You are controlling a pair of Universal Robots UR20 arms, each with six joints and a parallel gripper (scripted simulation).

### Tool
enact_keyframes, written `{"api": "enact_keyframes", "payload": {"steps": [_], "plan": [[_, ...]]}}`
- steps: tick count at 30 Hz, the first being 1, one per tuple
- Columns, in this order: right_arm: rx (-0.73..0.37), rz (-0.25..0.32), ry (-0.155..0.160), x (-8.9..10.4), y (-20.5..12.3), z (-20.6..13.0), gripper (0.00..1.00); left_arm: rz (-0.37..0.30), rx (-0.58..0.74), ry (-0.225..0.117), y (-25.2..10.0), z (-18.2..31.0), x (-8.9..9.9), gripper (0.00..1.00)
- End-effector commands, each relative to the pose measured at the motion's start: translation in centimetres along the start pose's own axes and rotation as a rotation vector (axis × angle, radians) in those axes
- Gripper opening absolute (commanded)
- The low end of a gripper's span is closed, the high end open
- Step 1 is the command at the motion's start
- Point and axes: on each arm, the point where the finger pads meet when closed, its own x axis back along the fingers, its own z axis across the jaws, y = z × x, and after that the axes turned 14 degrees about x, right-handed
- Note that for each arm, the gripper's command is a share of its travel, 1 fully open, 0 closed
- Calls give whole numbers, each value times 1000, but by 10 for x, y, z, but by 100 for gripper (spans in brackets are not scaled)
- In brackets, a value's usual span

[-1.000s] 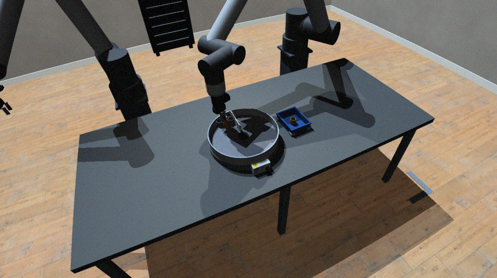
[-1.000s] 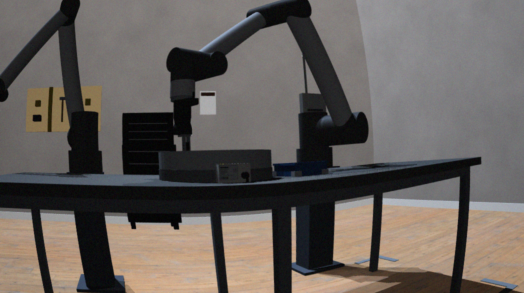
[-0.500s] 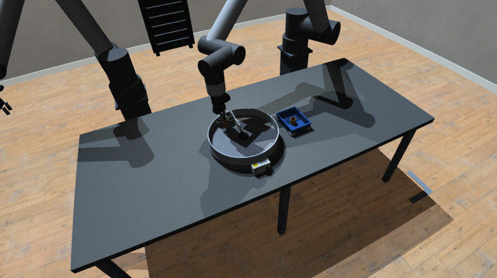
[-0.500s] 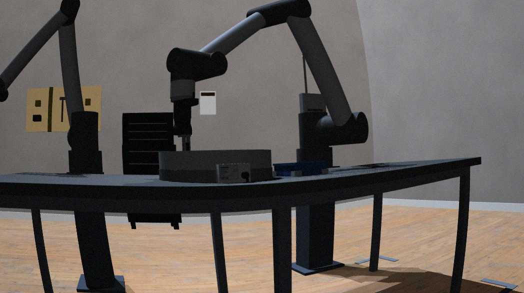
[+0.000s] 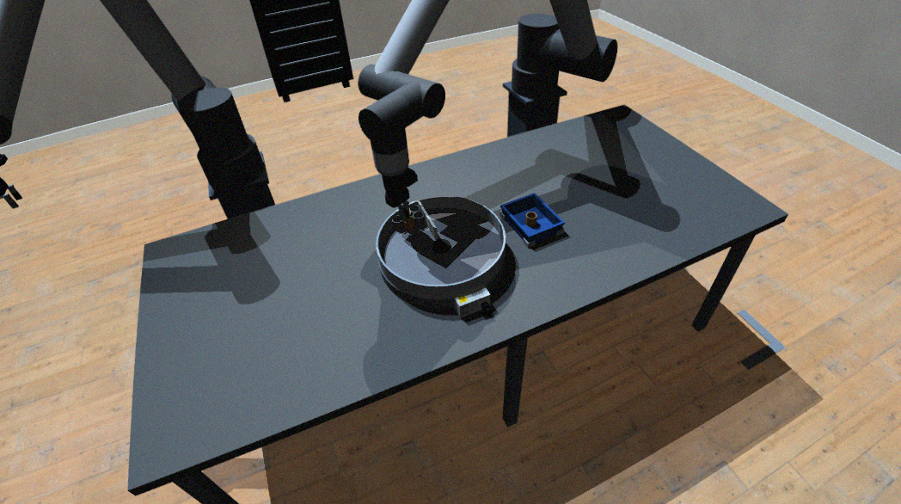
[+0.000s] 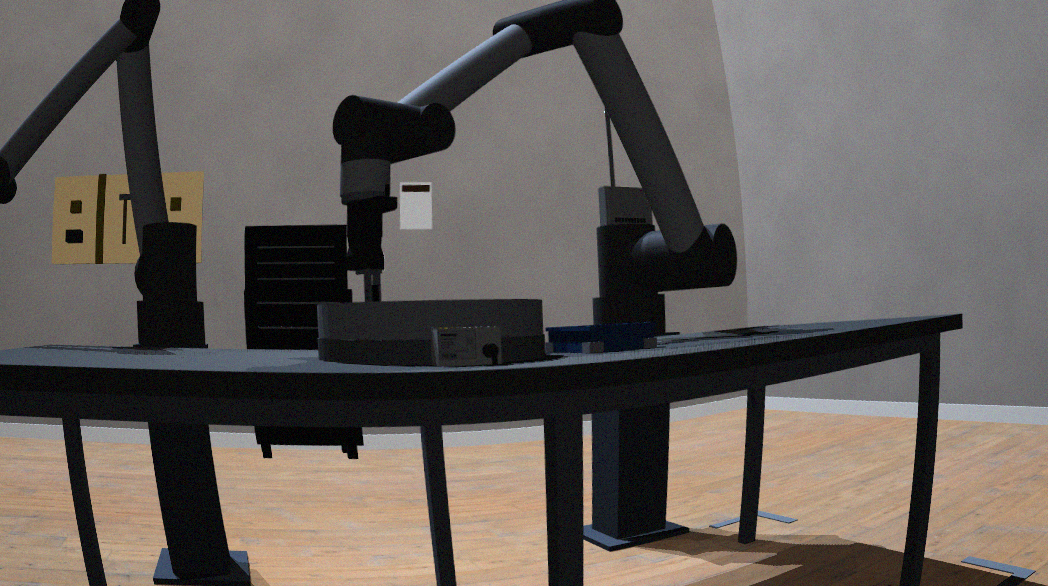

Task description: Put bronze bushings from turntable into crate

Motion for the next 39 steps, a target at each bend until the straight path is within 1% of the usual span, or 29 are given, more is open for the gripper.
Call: {"api": "enact_keyframes", "payload": {"steps": [1,10,39], "plan": [[0,-1,0,1,1,0,100,0,0,1,0,1,0,36],[0,-1,0,1,1,0,100,0,0,1,0,1,-11,36],[0,-1,0,1,1,0,100,0,0,1,0,1,-11,36]]}}
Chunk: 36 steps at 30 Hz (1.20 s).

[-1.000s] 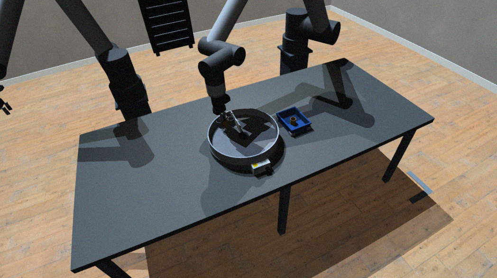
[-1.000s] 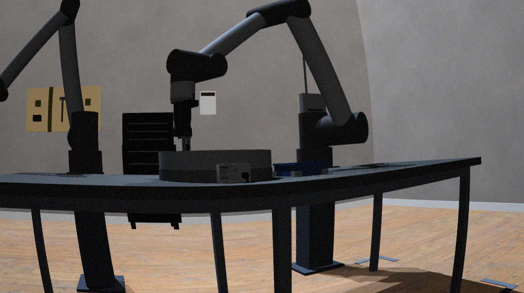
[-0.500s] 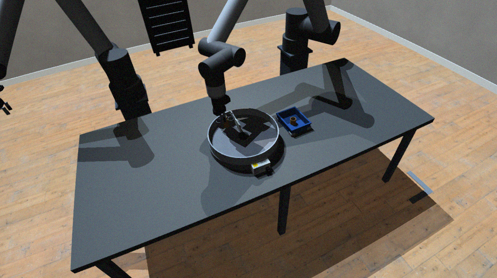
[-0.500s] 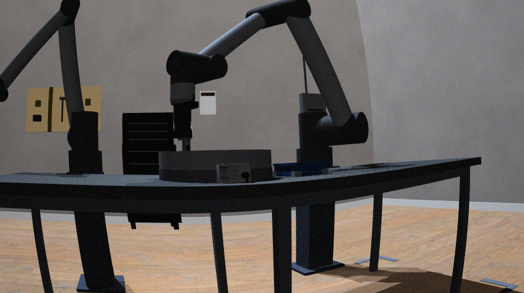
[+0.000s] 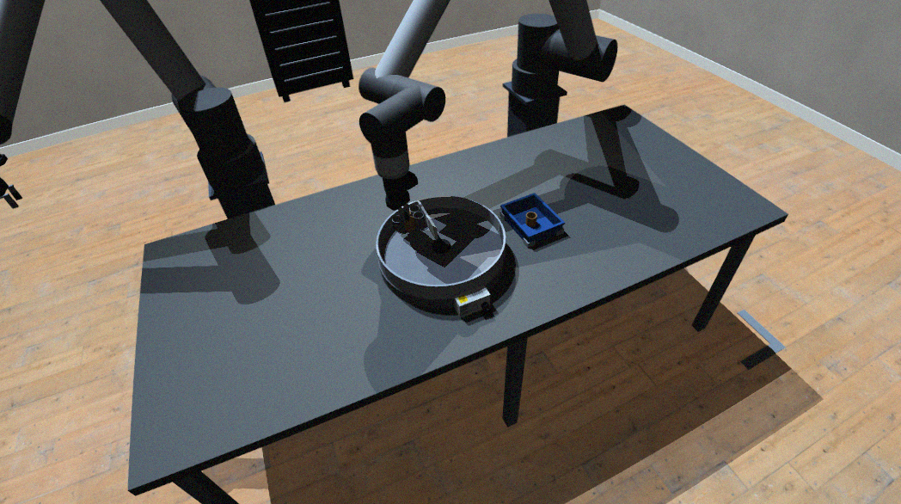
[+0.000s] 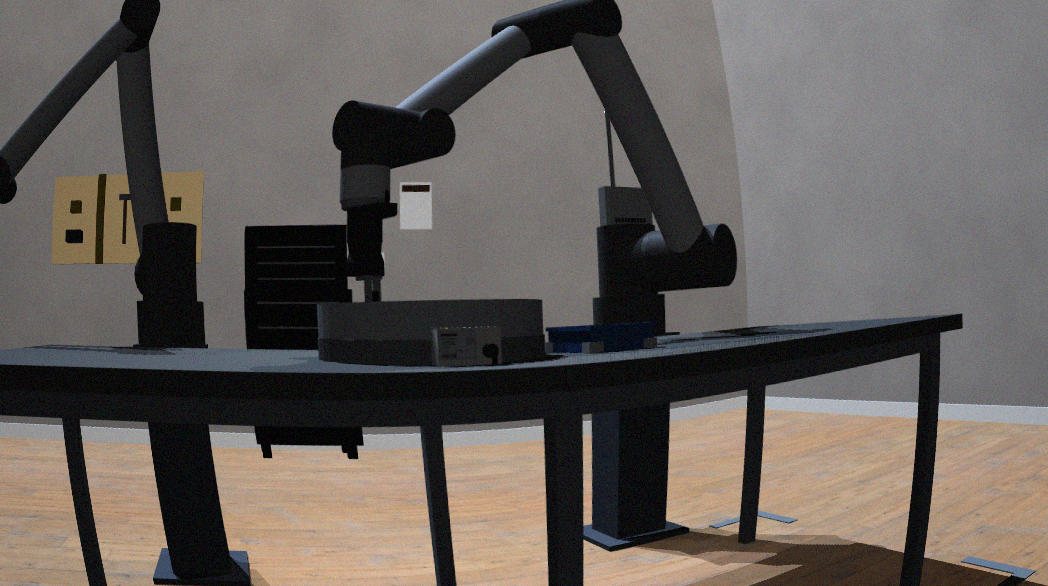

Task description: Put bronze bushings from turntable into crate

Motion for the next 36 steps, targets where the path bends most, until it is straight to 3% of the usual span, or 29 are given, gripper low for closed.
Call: {"api": "enact_keyframes", "payload": {"steps": [1,12,26,36], "plan": [[0,-1,0,1,1,0,100,0,0,1,0,1,1,36],[0,-1,0,1,1,0,100,0,0,1,0,1,0,36],[0,-1,0,1,1,0,100,0,0,1,0,1,-20,36],[0,-1,0,1,1,0,100,0,0,1,0,1,-23,36]]}}
